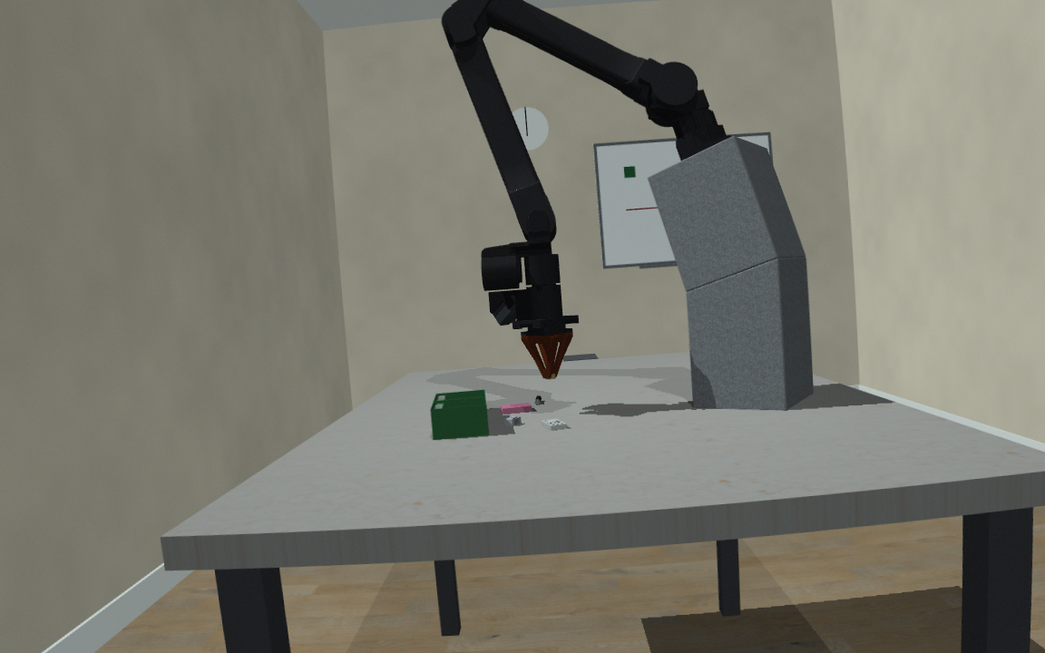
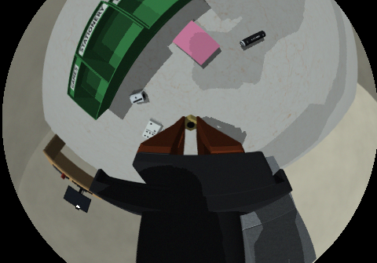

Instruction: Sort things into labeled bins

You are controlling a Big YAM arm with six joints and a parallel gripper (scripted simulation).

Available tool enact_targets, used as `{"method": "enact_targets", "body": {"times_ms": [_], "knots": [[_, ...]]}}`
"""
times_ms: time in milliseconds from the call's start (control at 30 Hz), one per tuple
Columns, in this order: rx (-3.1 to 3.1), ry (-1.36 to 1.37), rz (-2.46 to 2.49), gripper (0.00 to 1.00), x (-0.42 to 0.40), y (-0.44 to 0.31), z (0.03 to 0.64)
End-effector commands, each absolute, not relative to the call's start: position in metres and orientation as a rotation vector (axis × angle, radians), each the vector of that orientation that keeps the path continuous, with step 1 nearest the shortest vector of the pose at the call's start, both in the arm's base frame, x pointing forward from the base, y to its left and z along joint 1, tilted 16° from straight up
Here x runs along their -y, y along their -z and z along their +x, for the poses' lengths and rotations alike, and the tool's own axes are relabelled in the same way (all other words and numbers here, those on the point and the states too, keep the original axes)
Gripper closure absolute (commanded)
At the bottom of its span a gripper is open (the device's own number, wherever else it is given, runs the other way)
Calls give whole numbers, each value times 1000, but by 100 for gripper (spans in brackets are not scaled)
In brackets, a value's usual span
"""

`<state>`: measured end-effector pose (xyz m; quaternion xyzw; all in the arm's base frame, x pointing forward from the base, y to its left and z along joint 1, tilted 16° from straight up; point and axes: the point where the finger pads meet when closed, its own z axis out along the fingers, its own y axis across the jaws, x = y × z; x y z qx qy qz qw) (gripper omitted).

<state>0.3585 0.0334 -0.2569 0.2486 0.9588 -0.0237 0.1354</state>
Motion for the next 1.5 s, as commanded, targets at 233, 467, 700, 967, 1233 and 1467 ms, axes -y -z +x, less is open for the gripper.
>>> {"method": "enact_targets", "body": {"times_ms": [233, 467, 700, 967, 1233, 1467], "knots": [[-2781, 70, 715, 89, -39, 244, 351], [-2759, 59, 716, 89, -24, 232, 400], [-2756, 59, 716, 89, -13, 218, 440], [-2645, 9, 1041, 89, -3, 206, 476], [-2553, -20, 1303, 89, 10, 203, 515], [-2421, -62, 1513, 89, 0, 207, 504]]}}
